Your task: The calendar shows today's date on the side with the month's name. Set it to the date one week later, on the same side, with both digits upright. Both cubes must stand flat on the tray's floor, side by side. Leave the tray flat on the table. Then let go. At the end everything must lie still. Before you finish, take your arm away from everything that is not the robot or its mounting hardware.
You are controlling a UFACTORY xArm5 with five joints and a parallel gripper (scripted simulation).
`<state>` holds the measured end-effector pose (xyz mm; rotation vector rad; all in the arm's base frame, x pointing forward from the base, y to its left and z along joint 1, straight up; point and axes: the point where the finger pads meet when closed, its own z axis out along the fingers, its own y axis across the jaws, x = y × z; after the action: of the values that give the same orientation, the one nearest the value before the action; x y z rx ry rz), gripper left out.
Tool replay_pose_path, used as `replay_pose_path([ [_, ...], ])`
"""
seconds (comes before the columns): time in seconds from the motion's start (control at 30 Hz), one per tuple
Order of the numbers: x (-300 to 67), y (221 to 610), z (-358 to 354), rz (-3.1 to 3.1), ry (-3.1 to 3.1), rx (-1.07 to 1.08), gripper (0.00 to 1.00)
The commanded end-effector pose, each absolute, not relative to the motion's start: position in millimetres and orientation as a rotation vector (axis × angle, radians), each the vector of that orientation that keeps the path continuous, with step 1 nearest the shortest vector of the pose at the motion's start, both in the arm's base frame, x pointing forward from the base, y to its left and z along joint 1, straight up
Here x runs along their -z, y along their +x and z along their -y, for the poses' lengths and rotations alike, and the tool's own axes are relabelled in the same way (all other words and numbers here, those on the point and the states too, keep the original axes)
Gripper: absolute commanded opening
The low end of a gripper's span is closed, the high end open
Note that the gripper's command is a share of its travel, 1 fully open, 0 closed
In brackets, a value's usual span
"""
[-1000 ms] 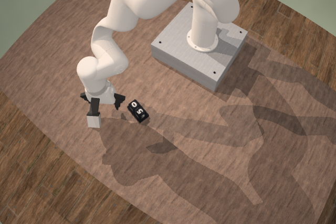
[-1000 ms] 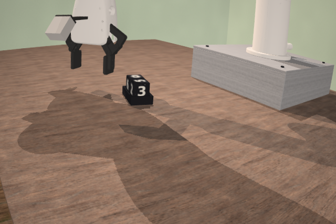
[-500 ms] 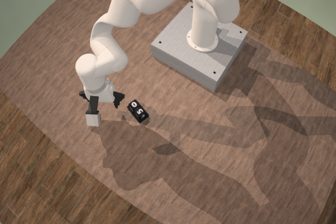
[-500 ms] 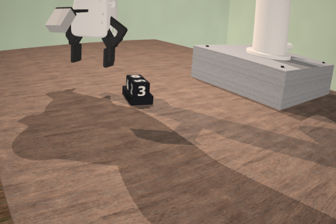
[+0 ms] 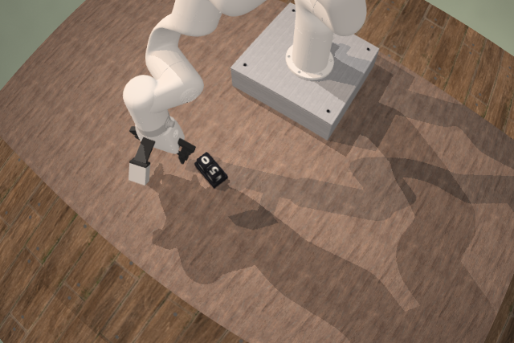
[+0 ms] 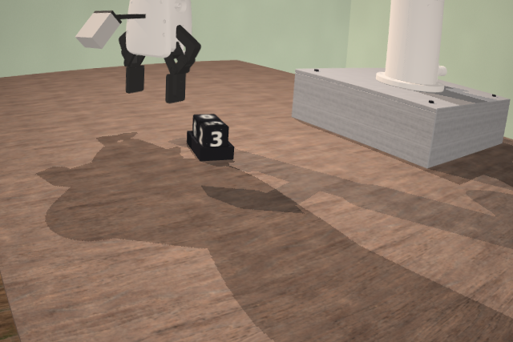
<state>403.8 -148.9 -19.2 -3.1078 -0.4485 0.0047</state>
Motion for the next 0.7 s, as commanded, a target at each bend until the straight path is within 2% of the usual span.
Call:
replay_pose_path([
  [0.0, 17, 402, 149, 0.426, -3.115, 0.006, 1.00],
  [0.3, 17, 393, 148, 0.026, -3.143, 0.007, 1.00],
  [0.4, 17, 378, 146, 0.017, -3.143, 0.007, 1.00],
  [0.67, 17, 375, 145, -0.056, -3.143, 0.007, 1.00],
])
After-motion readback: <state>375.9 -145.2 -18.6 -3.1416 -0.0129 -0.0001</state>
